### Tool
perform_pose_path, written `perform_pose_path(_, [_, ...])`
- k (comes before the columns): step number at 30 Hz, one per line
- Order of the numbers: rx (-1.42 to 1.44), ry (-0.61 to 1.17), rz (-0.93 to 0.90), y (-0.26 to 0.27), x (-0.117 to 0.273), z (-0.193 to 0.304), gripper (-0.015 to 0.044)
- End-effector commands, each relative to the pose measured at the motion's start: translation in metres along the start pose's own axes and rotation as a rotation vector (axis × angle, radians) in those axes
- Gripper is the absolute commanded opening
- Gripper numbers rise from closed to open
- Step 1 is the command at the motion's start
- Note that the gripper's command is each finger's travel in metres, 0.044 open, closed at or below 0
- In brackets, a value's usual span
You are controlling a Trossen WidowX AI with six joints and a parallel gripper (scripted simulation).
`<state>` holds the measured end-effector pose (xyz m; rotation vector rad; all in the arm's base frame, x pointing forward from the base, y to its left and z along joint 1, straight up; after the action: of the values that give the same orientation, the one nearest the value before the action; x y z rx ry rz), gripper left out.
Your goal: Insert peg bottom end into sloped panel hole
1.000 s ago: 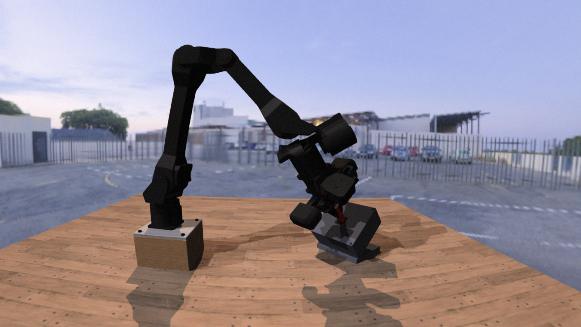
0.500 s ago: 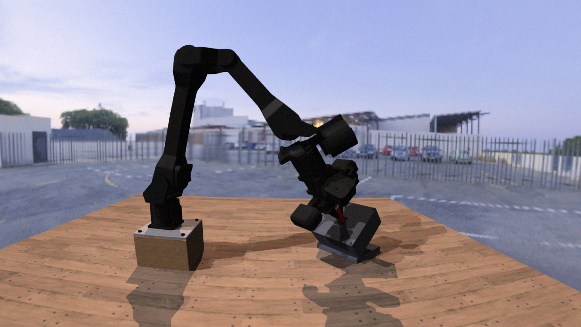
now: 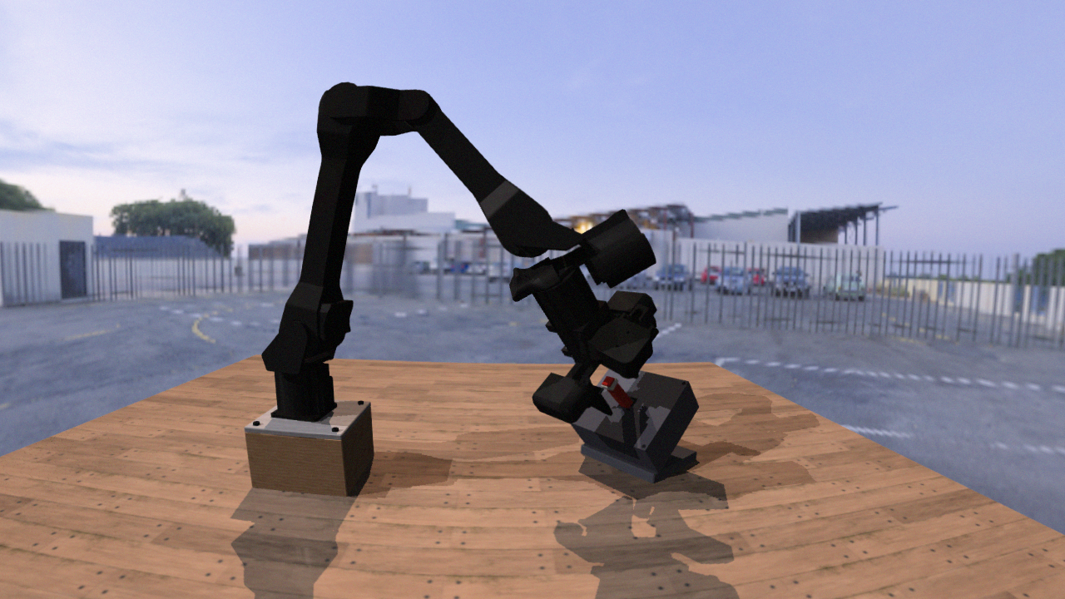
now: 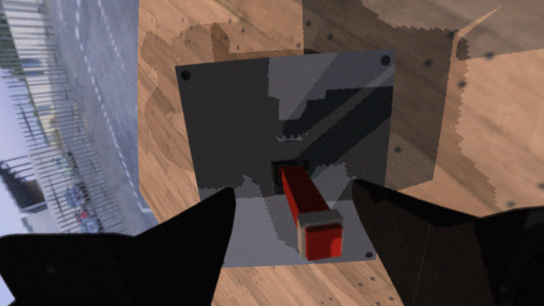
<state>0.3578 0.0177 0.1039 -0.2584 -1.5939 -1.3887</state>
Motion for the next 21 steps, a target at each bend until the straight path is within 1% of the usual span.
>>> perform_pose_path(1, [0.0, 0.0, 0.0, 0.0, 0.002, 0.0, 0.0394])
perform_pose_path(3, [0.0, -0.001, 0.001, 0.0, 0.004, 0.0, 0.044])
perform_pose_path(21, [0.0, -0.004, 0.003, 0.001, 0.035, -0.003, 0.044])
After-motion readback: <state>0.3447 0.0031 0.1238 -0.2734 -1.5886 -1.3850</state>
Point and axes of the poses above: the point midway between the two fingers, 35 mm back from their tips, its own x axis back along the fingers, its own y axis across the jaws, z = x × y, the point moved 6 cm from there along x, back along the fingers, and after that the axes turned 12 degrees about -x, right-handed, at the moved point
